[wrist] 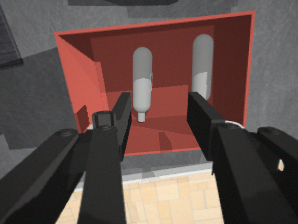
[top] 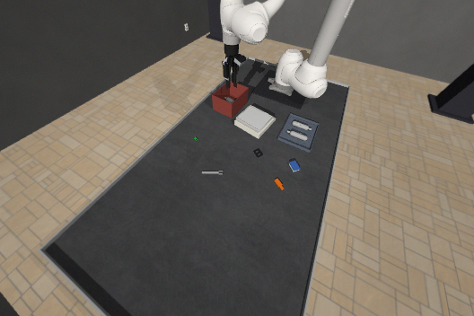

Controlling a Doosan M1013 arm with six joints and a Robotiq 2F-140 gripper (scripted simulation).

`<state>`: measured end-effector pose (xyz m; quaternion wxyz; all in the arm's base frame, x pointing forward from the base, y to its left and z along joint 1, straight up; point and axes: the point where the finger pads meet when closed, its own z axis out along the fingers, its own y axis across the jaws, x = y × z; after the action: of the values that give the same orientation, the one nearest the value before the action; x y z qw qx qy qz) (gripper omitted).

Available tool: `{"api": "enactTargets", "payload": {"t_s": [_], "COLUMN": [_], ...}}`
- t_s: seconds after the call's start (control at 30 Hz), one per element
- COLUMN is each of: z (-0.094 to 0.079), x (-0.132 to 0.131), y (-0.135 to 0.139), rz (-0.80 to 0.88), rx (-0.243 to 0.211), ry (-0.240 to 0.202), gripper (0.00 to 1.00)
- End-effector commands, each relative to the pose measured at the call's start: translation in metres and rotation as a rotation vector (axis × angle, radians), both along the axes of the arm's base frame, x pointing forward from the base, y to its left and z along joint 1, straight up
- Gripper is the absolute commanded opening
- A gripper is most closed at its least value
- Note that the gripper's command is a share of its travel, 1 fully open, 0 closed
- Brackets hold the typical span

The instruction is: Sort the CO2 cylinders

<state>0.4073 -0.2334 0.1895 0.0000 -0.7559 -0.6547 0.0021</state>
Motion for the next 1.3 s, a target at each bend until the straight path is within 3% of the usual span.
{"api": "enactTargets", "payload": {"t_s": [0.0,1.27], "z": [0.0059,0.0094], "x": [0.0004,0.0004], "y": [-0.0001,-0.0001], "rz": [0.000,0.000], "rx": [0.000,0.000], "ry": [-0.001,-0.001], "gripper": [0.40,0.40]}}
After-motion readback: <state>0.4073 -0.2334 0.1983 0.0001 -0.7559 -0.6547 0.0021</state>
